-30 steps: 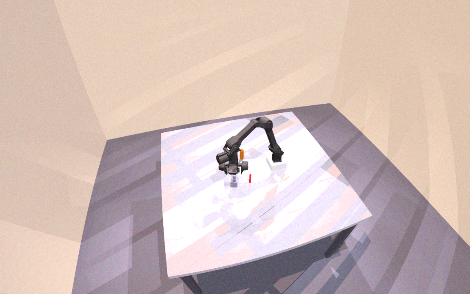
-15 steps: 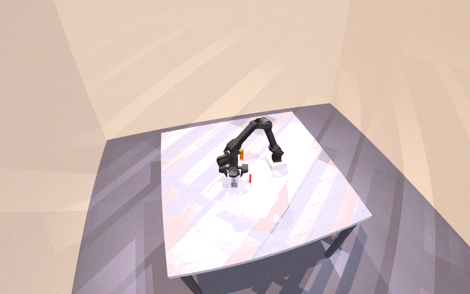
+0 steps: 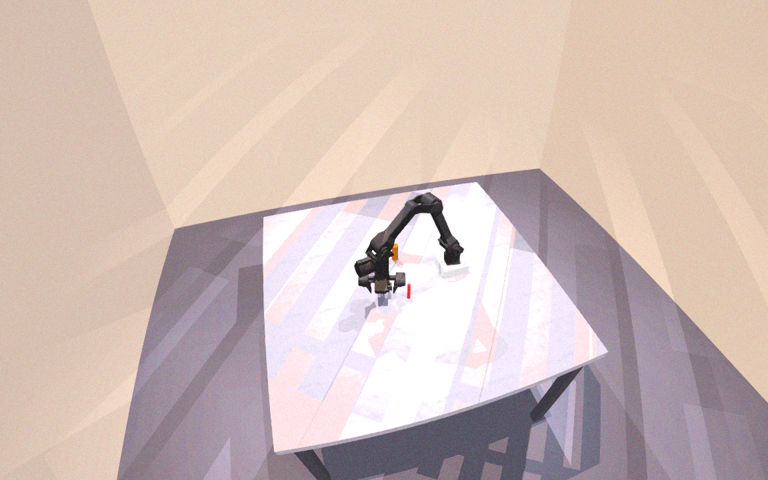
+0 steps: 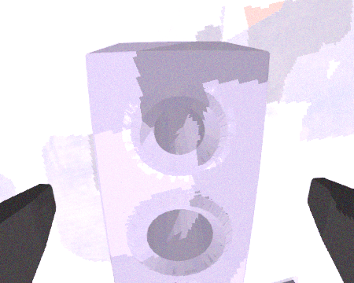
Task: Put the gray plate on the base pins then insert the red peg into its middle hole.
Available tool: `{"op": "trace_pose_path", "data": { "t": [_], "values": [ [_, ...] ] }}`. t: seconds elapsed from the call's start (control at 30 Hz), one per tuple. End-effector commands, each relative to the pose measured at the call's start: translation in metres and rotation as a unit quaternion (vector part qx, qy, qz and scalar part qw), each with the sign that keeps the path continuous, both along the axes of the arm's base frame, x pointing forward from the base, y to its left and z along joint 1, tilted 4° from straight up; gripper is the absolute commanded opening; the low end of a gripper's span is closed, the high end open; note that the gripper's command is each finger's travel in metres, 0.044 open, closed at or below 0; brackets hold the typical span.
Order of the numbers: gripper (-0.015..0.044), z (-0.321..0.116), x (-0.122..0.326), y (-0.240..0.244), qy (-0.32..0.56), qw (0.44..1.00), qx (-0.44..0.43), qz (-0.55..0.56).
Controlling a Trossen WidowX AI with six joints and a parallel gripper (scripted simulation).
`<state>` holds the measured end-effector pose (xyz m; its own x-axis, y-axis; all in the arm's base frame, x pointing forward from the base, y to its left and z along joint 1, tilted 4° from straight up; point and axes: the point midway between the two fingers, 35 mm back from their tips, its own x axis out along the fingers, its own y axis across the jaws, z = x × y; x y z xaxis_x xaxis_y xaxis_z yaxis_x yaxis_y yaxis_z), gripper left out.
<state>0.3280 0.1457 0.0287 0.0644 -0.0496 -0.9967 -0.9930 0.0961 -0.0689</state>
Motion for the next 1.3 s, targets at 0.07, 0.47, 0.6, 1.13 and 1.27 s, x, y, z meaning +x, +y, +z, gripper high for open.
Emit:
{"op": "trace_pose_path", "data": {
  "t": [0.07, 0.47, 0.6, 1.13, 1.27],
  "values": [
    [0.0440, -0.011, -0.001, 0.000, 0.003, 1.000, 0.001, 0.002],
    [0.0335, -0.021, -0.001, -0.001, 0.003, 1.000, 0.001, 0.002],
    [0.0230, -0.021, -0.001, -0.001, 0.003, 1.000, 0.001, 0.002],
    [0.0000, -0.017, 0.000, -0.001, 0.003, 1.000, 0.001, 0.002],
    [0.0000, -0.004, 0.002, 0.000, 0.003, 1.000, 0.001, 0.002]
  ]
}}
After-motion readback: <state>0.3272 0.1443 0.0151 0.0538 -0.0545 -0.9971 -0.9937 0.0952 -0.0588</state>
